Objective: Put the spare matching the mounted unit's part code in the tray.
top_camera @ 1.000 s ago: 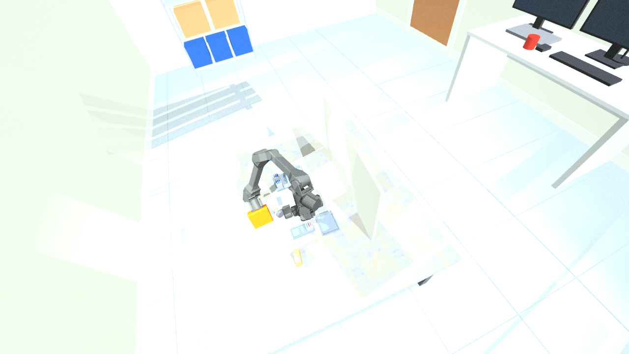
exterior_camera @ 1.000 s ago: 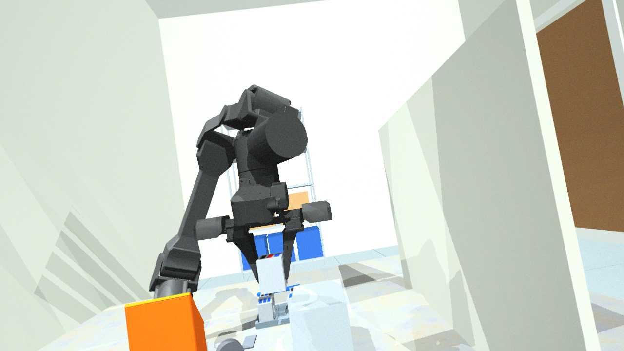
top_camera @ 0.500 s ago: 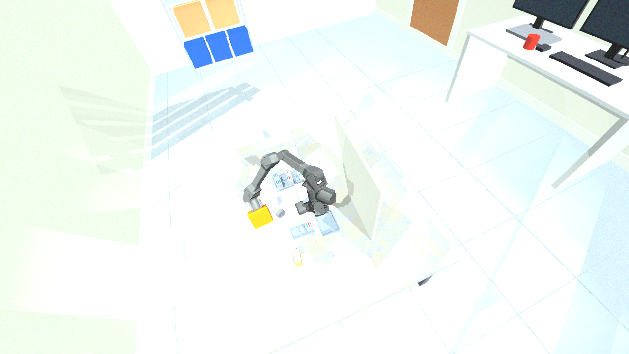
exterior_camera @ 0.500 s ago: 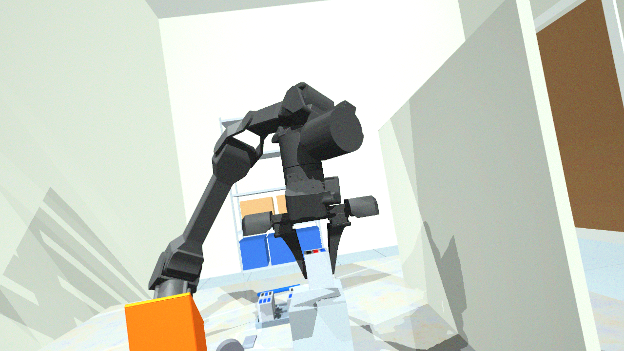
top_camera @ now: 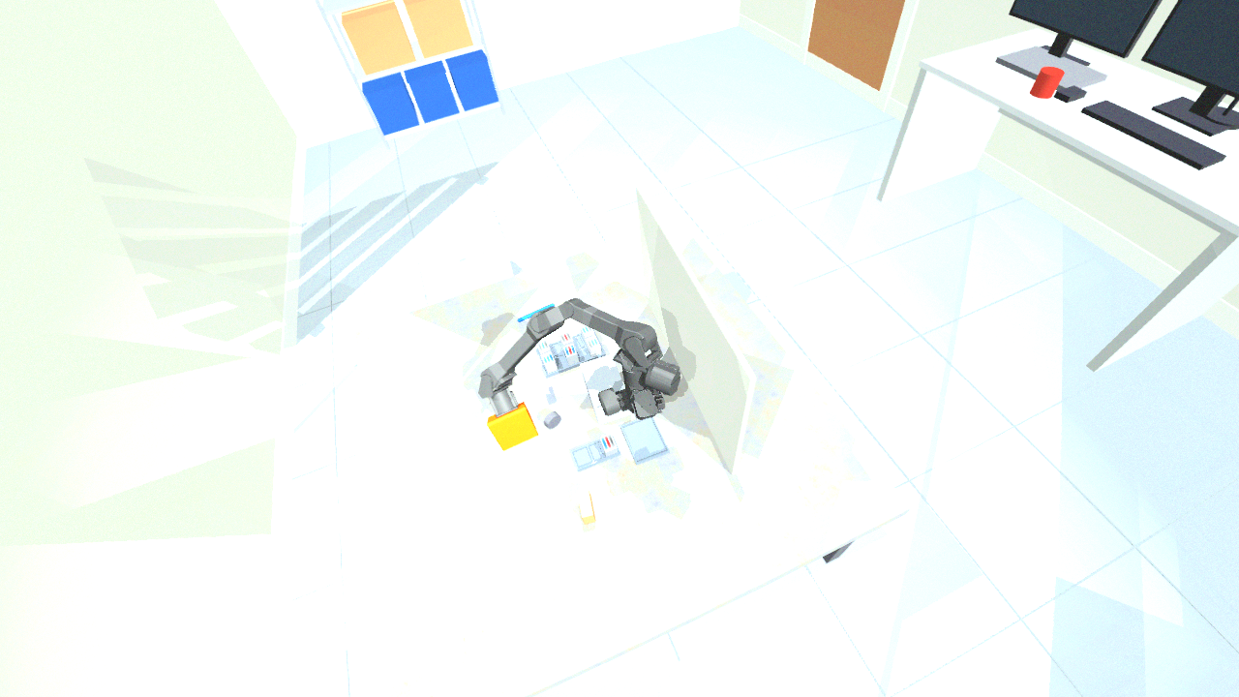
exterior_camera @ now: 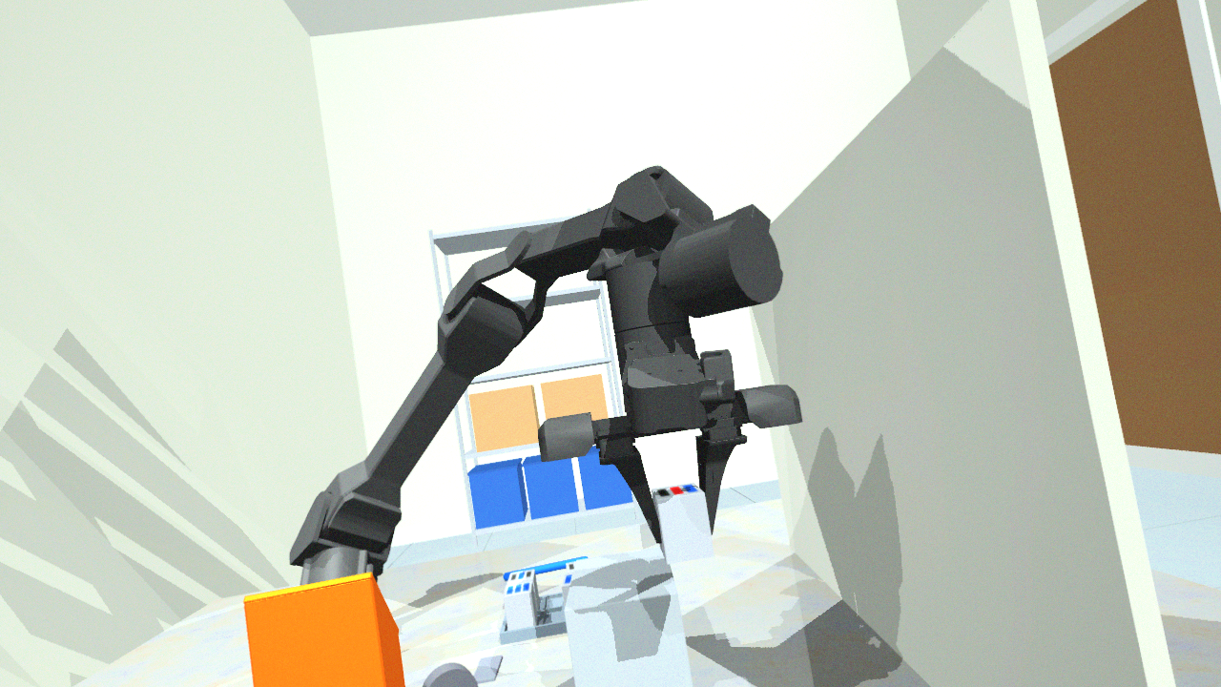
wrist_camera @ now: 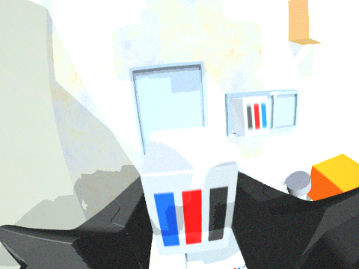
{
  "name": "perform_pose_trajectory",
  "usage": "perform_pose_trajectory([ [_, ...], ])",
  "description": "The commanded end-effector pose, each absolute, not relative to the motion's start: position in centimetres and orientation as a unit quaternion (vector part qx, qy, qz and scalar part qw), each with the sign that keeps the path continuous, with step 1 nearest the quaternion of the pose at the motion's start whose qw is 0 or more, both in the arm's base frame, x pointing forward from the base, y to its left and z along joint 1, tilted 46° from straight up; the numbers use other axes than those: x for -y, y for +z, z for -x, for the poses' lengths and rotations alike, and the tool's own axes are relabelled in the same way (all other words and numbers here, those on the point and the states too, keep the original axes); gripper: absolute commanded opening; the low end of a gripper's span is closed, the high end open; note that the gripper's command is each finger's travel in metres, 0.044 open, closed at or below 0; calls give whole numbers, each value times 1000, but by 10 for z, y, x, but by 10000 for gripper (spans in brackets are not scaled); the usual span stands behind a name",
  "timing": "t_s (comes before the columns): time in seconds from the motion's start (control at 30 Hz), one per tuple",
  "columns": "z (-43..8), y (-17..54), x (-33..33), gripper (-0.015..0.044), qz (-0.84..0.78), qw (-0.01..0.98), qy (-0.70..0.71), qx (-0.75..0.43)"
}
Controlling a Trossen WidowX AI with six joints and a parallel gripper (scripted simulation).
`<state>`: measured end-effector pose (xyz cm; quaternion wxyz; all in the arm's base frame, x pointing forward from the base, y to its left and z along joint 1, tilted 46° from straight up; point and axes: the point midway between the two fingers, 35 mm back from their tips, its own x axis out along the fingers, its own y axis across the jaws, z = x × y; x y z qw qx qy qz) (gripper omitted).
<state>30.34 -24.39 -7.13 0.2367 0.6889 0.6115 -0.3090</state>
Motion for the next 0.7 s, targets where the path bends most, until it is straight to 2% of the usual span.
perform_pose_trajectory([
  [0.0, -306, -71, 245, 0, -693, 234, -310, -607],
  [0.67, -310, -85, 235, 0, -693, 235, -311, -607],
])
